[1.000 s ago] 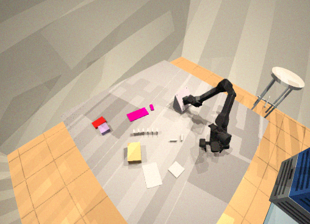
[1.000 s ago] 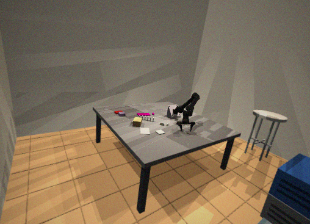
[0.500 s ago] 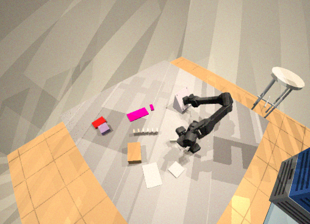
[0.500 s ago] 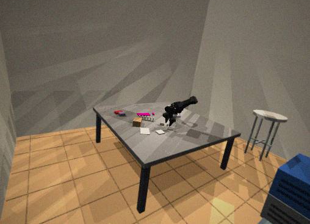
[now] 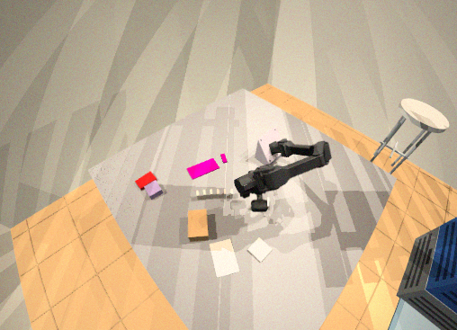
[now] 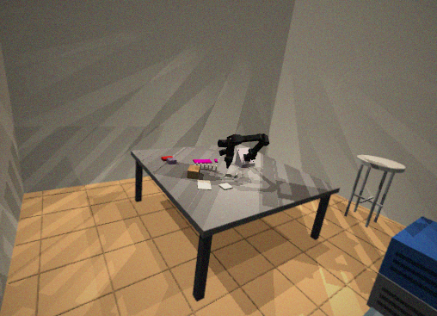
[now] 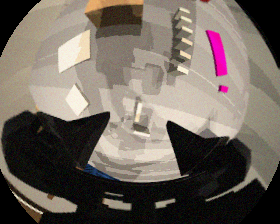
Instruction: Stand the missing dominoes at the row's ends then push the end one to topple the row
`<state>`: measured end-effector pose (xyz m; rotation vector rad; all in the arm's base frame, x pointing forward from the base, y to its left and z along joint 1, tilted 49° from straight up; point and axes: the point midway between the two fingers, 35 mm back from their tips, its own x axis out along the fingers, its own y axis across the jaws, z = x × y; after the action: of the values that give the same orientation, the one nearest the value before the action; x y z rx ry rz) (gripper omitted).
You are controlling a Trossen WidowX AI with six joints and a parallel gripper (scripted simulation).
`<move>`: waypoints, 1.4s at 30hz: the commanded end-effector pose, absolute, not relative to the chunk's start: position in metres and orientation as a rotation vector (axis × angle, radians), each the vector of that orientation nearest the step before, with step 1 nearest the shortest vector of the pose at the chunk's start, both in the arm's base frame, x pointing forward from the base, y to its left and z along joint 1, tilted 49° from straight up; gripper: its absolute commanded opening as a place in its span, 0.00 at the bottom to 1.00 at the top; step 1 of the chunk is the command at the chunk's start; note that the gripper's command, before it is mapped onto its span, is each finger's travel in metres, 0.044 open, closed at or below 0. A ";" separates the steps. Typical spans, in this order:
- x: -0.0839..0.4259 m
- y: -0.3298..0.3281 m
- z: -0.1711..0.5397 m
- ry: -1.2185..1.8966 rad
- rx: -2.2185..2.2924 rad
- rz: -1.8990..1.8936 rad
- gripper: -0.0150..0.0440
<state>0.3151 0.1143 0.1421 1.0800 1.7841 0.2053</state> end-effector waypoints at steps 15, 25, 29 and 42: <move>0.309 0.161 0.097 1.802 1.094 0.201 1.00; 0.307 0.172 0.088 1.802 1.095 0.202 1.00; 0.307 0.172 0.088 1.802 1.095 0.202 1.00; 0.307 0.172 0.088 1.802 1.095 0.202 0.56</move>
<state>0.3076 0.1710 0.0894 1.0902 1.7948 0.2054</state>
